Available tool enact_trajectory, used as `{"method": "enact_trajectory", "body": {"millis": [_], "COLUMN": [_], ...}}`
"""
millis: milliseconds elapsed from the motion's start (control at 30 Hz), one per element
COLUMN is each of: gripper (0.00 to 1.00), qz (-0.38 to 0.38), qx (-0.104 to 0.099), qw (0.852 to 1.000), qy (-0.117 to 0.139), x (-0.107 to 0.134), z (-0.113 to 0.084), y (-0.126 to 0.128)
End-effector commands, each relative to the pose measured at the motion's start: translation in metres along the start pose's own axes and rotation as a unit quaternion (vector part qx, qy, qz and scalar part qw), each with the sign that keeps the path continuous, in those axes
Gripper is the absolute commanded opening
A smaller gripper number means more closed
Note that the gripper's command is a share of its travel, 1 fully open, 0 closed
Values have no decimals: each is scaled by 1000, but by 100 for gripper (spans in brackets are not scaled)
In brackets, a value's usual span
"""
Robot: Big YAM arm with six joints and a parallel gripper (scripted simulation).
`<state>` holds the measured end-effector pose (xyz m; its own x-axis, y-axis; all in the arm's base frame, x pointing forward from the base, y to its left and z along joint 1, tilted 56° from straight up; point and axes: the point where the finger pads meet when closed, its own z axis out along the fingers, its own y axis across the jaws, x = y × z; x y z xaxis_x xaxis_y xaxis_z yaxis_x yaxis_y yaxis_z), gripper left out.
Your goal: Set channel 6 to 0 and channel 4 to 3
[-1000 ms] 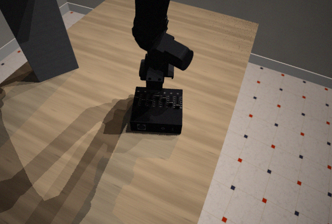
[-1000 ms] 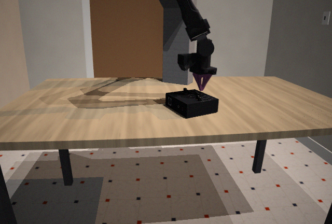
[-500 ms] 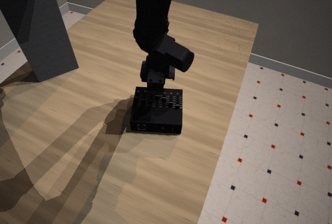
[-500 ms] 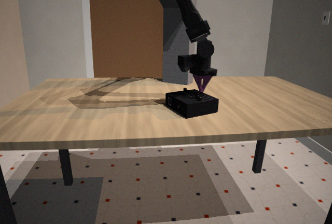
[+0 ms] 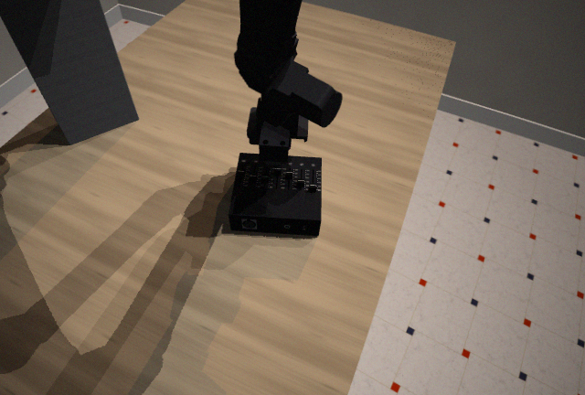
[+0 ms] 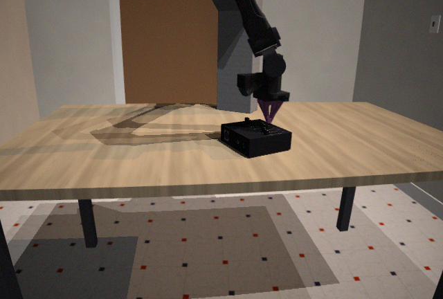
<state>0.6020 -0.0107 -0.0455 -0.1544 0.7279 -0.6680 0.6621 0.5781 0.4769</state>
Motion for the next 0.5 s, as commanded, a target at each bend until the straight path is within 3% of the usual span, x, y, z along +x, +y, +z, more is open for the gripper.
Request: {"method": "enact_trajectory", "body": {"millis": [0, 467], "gripper": [0, 0], "qz": [1, 1], "qx": [-7, -9], "qw": [1000, 1000], "qy": [-8, -8], "x": [-11, -19], "z": [1, -3], "y": [7, 12]}}
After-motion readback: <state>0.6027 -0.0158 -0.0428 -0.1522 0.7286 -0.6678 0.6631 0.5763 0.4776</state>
